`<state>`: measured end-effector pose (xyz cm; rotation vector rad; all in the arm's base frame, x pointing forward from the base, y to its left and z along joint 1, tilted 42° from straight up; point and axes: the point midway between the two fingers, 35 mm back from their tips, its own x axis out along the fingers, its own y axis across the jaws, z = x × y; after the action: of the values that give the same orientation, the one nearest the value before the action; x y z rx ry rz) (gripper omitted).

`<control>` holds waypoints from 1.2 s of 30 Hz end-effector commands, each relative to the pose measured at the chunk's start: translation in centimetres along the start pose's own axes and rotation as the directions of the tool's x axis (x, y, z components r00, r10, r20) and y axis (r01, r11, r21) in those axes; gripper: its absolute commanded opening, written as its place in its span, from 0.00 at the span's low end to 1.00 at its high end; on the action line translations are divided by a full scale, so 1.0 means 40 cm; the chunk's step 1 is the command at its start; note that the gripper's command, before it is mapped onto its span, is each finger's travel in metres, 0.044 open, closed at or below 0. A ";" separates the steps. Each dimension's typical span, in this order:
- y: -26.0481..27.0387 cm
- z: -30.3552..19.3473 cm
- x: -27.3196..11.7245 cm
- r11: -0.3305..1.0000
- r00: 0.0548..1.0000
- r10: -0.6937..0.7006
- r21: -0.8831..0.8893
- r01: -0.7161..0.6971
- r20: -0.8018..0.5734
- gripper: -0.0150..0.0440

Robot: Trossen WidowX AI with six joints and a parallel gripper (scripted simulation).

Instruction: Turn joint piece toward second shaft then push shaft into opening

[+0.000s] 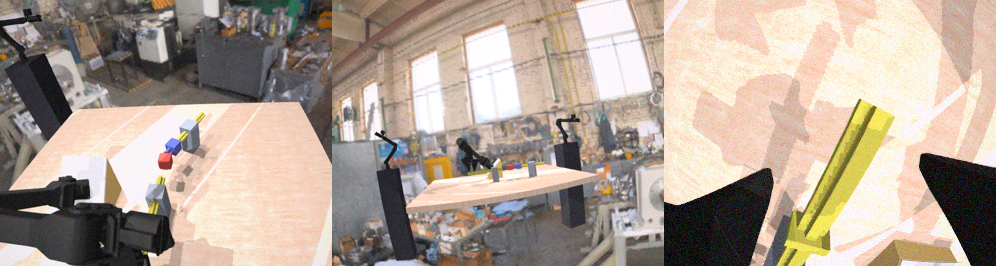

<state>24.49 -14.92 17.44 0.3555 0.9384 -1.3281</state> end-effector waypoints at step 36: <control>-0.011 -0.001 0.126 0.872 1.000 0.017 0.489 -0.024 0.018 1.00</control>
<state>23.94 -18.08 14.23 0.7462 0.5602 -1.5398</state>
